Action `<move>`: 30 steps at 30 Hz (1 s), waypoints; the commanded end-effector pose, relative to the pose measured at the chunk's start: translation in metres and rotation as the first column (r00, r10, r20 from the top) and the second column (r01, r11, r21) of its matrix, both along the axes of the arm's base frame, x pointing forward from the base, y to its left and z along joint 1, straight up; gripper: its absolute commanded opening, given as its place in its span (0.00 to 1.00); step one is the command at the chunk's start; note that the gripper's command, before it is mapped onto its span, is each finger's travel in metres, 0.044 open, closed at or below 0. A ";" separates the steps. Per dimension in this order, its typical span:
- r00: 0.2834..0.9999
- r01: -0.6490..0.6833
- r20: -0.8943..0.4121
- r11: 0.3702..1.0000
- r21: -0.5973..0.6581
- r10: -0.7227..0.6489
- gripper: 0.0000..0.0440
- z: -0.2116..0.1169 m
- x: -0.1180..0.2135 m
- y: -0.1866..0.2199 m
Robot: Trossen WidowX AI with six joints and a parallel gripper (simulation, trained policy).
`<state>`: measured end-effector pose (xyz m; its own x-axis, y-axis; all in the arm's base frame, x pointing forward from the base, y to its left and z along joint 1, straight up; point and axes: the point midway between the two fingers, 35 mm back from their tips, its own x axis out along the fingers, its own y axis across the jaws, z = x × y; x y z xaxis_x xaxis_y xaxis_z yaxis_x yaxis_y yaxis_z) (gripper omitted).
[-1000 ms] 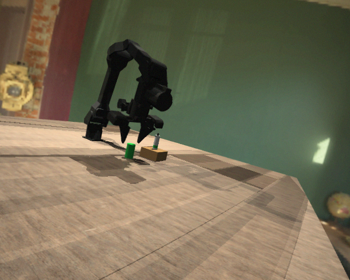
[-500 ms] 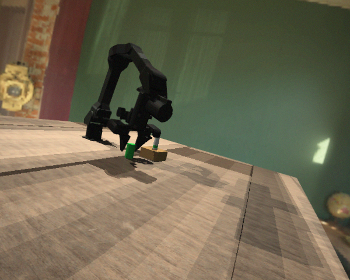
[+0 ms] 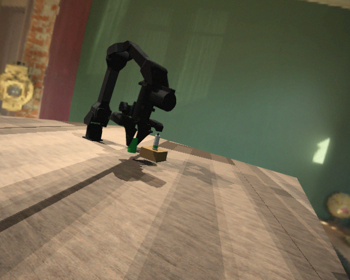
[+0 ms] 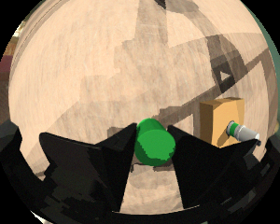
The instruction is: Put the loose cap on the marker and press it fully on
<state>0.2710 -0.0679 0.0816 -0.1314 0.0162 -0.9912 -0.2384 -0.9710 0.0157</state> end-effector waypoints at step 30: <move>0.986 -0.129 0.110 0.992 0.003 0.127 0.00 0.084 0.022 0.088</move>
<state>0.2927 0.0131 0.1621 -0.0238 0.0113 -0.9997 -0.1139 -0.9935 -0.0085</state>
